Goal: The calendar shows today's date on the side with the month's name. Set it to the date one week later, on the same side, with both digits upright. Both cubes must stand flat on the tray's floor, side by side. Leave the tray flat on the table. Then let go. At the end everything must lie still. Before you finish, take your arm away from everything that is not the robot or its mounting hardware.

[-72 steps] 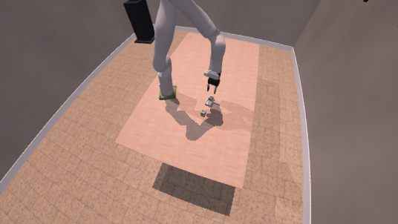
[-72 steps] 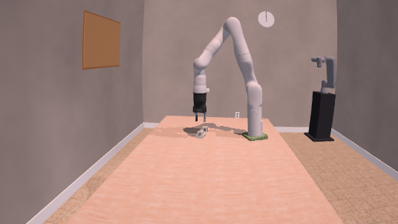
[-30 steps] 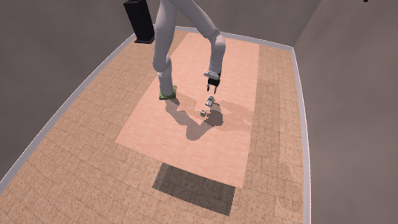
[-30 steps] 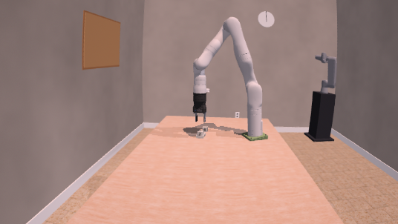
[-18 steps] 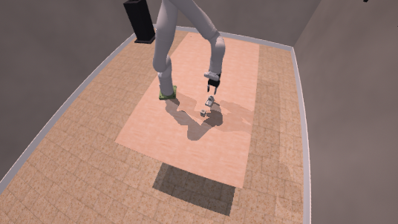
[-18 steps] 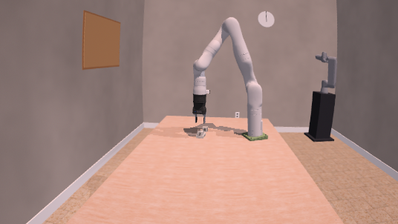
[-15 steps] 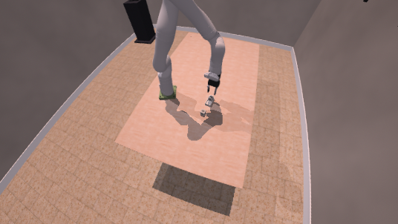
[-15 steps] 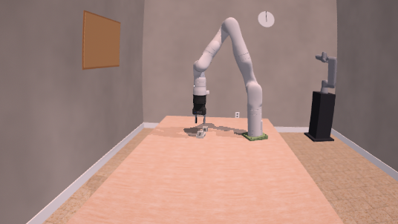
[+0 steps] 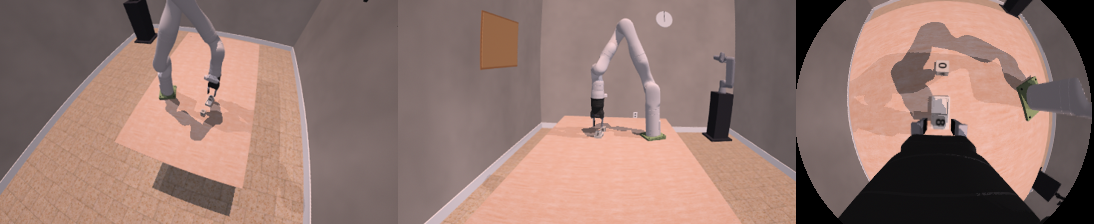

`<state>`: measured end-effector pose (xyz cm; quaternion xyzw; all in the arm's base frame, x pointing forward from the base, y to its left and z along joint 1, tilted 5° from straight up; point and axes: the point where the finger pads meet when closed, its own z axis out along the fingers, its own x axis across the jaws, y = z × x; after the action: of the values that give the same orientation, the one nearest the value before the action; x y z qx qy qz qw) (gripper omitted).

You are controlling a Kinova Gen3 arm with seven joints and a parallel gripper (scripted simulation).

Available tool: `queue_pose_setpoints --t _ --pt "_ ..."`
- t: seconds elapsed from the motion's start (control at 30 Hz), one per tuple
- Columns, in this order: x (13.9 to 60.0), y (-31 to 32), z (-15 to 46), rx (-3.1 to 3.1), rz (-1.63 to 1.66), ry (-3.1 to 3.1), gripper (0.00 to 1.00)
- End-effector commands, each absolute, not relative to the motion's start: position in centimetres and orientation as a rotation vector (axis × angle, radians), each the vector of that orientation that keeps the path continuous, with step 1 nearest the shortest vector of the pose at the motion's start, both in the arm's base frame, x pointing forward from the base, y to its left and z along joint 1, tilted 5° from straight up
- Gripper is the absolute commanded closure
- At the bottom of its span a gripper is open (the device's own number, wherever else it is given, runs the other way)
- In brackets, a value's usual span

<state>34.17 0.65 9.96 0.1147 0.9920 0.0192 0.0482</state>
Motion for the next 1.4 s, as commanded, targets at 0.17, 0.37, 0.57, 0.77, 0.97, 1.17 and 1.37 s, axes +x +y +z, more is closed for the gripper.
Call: queue_pose_setpoints --t 0.17,0.37,0.57,0.77,0.97,1.17,1.37 --pt "34.0 0.7 9.0 0.347 0.058 3.034 0.10" --pt "34.1 0.8 8.4 0.347 0.058 3.034 0.10" --pt "34.1 0.8 8.1 0.347 0.058 3.034 0.10" --pt "34.1 0.8 8.0 0.347 0.058 3.034 0.10" --pt "34.1 0.8 8.0 0.347 0.058 3.034 0.10" --pt "34.1 0.8 8.0 0.347 0.058 3.034 0.10" --pt "34.1 0.8 8.0 0.347 0.058 3.034 0.10"
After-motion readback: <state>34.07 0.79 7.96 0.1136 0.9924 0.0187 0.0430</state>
